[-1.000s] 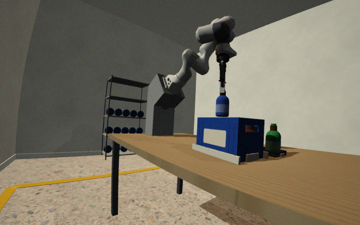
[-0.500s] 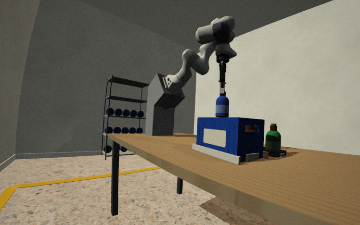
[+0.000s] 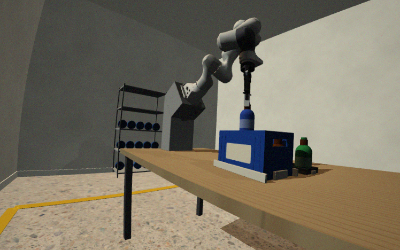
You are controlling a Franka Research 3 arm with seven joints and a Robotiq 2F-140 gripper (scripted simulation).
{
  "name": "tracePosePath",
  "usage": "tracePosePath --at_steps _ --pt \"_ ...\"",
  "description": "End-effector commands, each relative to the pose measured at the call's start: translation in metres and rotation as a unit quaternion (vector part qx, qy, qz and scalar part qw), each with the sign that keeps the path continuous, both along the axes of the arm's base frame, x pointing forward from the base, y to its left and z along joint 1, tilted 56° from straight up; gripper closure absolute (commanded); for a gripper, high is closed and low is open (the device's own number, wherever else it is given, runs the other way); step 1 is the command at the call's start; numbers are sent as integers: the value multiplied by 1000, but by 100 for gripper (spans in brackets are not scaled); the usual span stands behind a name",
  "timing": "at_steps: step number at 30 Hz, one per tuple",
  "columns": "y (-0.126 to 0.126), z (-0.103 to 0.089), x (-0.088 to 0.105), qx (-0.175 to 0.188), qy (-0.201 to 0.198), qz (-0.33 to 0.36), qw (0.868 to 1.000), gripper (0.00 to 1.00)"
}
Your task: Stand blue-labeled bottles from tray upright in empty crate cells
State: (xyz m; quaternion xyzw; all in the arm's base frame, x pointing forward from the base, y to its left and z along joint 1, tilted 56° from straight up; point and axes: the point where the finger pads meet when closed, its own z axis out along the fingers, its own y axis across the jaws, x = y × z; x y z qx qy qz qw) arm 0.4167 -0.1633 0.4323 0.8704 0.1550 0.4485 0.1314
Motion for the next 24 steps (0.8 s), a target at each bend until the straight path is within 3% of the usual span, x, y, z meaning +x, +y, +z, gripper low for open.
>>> tracePosePath --at_steps 1,24 --pt "-1 0 4 -6 -2 1 1000 100" --pt "-3 -9 19 -6 -2 1 1000 100"
